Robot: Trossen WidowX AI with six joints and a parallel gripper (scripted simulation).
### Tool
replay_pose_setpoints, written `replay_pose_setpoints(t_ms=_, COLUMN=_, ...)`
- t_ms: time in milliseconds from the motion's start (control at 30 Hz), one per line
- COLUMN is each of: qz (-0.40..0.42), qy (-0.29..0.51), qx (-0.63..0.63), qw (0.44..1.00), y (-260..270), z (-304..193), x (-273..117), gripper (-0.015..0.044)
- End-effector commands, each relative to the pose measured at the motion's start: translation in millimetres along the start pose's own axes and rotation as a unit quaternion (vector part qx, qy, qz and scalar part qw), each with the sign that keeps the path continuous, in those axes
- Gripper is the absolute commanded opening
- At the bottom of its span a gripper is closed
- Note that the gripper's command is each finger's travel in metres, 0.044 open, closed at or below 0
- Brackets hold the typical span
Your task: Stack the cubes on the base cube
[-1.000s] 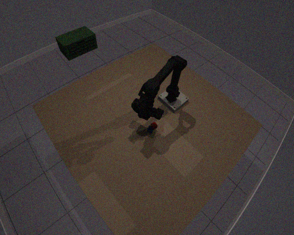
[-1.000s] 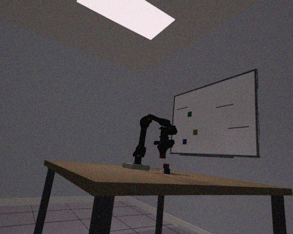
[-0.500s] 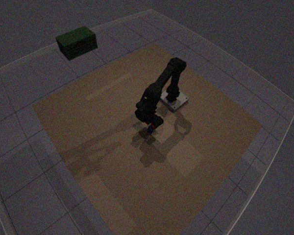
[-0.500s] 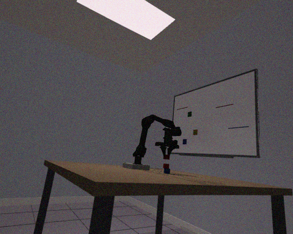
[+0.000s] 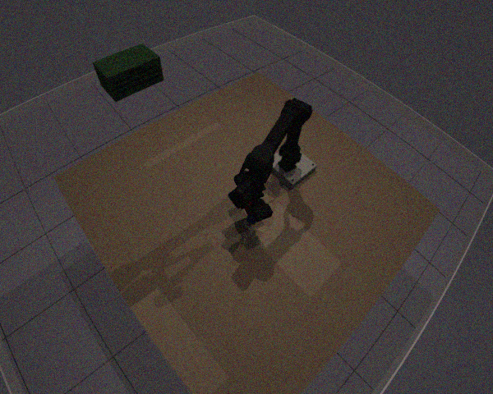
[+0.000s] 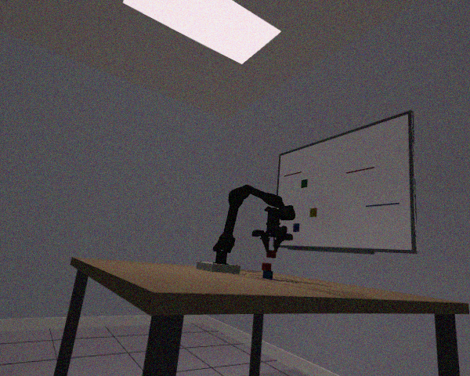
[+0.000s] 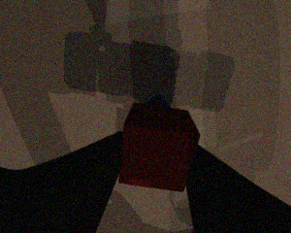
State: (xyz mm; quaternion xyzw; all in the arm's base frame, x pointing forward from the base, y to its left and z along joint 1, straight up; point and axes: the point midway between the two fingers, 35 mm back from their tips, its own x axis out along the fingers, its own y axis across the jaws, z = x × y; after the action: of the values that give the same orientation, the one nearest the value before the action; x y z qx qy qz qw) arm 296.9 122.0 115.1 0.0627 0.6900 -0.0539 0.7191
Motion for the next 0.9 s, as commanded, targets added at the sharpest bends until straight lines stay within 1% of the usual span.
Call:
replay_pose_setpoints(t_ms=0, qz=-0.007, qy=-0.001, qx=-0.005, qw=1.000, y=-0.8, z=-2.2, x=10.4, gripper=0.0105)
replay_pose_setpoints(t_ms=200, qz=-0.014, qy=-0.008, qx=-0.020, qw=1.000, y=-1.0, z=-4.1, x=26.7, gripper=0.0105)
replay_pose_setpoints(t_ms=600, qz=-0.014, qy=-0.008, qx=-0.018, qw=1.000, y=-1.0, z=-3.9, x=29.1, gripper=0.0105)
replay_pose_setpoints(t_ms=867, qz=-0.004, qy=0.003, qx=0.004, qw=1.000, y=-1.1, z=-2.3, x=52.0, gripper=0.0105)
